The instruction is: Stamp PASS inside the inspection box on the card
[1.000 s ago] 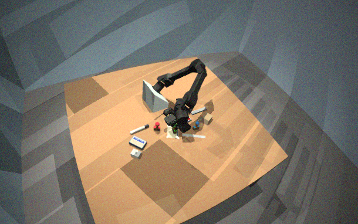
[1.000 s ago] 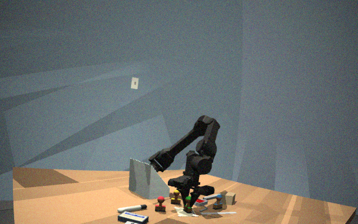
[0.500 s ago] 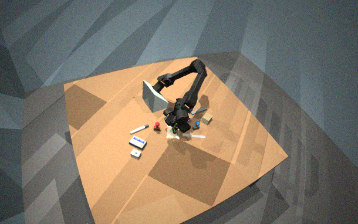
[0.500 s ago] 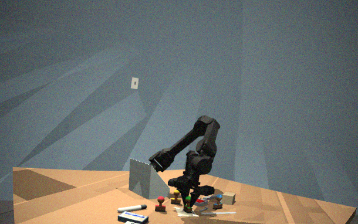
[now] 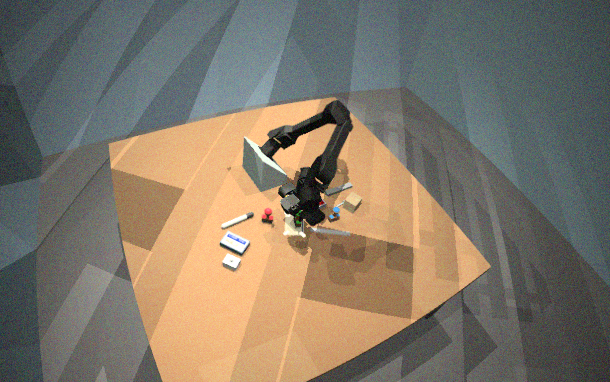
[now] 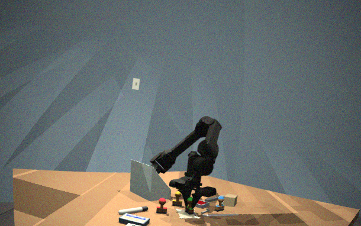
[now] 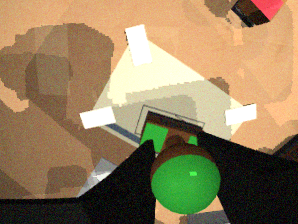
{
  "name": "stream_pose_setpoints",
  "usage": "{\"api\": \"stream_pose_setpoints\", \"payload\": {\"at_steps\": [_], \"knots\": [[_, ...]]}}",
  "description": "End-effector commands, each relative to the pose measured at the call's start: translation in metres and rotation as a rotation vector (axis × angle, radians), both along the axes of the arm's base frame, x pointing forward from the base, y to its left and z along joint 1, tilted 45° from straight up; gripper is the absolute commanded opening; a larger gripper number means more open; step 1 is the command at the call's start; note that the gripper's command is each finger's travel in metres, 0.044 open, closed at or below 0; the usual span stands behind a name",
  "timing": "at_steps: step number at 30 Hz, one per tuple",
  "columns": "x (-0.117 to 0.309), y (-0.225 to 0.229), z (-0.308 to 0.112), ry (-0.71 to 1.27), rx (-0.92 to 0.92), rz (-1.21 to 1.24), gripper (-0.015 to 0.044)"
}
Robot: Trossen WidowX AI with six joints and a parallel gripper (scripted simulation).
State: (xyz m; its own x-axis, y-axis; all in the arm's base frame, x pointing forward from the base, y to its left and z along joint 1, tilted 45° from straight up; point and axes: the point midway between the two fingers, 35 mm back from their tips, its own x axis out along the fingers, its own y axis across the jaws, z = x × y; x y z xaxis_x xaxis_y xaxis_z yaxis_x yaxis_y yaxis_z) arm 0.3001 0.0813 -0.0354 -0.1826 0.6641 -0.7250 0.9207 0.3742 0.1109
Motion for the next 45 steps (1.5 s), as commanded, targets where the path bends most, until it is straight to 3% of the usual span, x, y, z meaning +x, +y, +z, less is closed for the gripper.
{"api": "stream_pose_setpoints", "payload": {"at_steps": [1,45], "knots": [[0.001,-0.002,0.002,-0.003,0.000,0.003,0.0000],[0.012,-0.045,0.047,-0.003,-0.004,0.003,0.0000]]}}
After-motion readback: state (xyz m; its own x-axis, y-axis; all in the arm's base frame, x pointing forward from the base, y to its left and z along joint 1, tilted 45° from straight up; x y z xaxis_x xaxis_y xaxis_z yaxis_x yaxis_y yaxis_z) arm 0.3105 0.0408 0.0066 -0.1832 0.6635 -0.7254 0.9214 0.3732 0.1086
